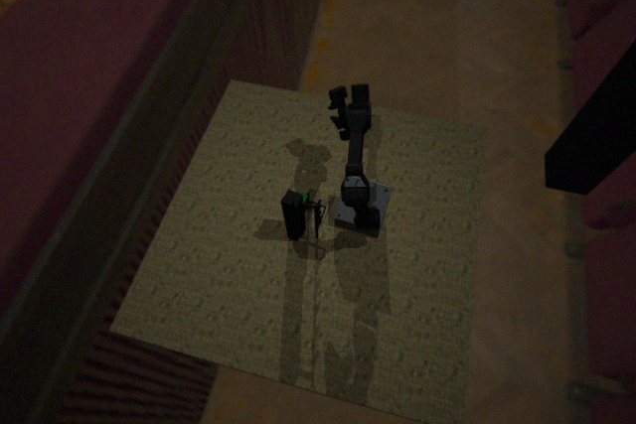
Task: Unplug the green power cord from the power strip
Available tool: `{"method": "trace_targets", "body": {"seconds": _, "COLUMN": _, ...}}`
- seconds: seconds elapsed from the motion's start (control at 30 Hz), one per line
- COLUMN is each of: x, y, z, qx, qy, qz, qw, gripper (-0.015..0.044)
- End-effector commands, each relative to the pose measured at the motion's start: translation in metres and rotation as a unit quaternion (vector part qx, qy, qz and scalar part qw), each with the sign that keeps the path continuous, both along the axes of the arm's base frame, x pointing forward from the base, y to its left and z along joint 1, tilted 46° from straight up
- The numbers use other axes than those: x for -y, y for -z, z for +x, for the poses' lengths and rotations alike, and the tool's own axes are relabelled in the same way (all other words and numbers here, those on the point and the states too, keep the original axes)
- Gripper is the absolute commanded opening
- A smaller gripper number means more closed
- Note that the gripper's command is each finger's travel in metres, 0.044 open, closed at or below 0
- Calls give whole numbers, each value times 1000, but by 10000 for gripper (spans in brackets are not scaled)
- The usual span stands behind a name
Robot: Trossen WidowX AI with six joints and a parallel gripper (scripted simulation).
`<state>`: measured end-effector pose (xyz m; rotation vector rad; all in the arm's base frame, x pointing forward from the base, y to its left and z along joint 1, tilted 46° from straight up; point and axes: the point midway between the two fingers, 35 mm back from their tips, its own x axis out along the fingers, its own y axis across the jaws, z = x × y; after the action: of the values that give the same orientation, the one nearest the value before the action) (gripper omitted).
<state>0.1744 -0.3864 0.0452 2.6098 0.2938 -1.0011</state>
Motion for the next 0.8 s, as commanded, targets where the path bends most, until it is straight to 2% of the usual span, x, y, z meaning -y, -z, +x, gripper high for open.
{"method": "trace_targets", "body": {"seconds": 0.0, "x": -51, "y": 7, "z": 38, "qx": -21, "qy": -96, "qz": 13, "qw": 995, "gripper": 160}}
{"method": "trace_targets", "body": {"seconds": 0.27, "x": -170, "y": 23, "z": 86, "qx": -60, "qy": -312, "qz": 40, "qw": 947, "gripper": 160}}
{"method": "trace_targets", "body": {"seconds": 0.53, "x": -281, "y": 26, "z": 88, "qx": -96, "qy": -495, "qz": 79, "qw": 860, "gripper": 160}}
{"method": "trace_targets", "body": {"seconds": 0.77, "x": -292, "y": 26, "z": 87, "qx": -100, "qy": -512, "qz": 84, "qw": 849, "gripper": 160}}
